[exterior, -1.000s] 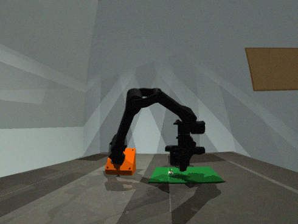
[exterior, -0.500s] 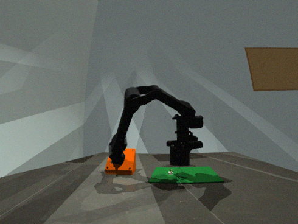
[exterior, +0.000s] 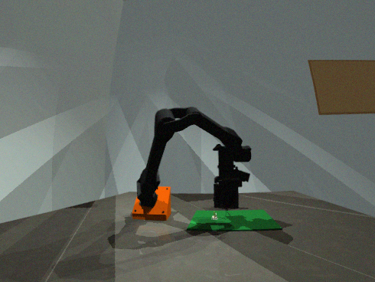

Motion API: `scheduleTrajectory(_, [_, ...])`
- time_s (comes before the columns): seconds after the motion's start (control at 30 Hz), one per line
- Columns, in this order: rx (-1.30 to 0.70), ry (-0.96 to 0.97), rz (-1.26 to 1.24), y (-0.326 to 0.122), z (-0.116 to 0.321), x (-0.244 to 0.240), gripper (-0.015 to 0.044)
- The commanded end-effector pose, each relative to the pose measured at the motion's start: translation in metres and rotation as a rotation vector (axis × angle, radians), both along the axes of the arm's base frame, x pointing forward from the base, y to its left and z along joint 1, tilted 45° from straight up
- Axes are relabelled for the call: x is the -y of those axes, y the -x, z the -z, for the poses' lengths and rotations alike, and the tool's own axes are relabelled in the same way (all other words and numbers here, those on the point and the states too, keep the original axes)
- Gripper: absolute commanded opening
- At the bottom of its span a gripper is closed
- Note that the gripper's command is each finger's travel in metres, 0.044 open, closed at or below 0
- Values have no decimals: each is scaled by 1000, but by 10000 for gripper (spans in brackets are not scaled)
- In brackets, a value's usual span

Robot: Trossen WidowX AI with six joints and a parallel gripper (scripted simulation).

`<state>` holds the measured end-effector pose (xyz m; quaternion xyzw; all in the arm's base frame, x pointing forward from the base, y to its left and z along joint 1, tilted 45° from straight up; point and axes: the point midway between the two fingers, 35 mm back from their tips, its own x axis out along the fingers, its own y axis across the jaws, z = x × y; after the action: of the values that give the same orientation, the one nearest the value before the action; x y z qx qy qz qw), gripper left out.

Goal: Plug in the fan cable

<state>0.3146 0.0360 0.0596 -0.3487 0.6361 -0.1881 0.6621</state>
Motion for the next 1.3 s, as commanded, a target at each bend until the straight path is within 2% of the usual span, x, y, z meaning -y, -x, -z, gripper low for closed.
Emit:
scheduleTrajectory(0.0, [101, -23, 99, 4, 1, -3, 0])
scheduleTrajectory(1.27, [1005, -180, 1036, 41, 16, -9, 0])
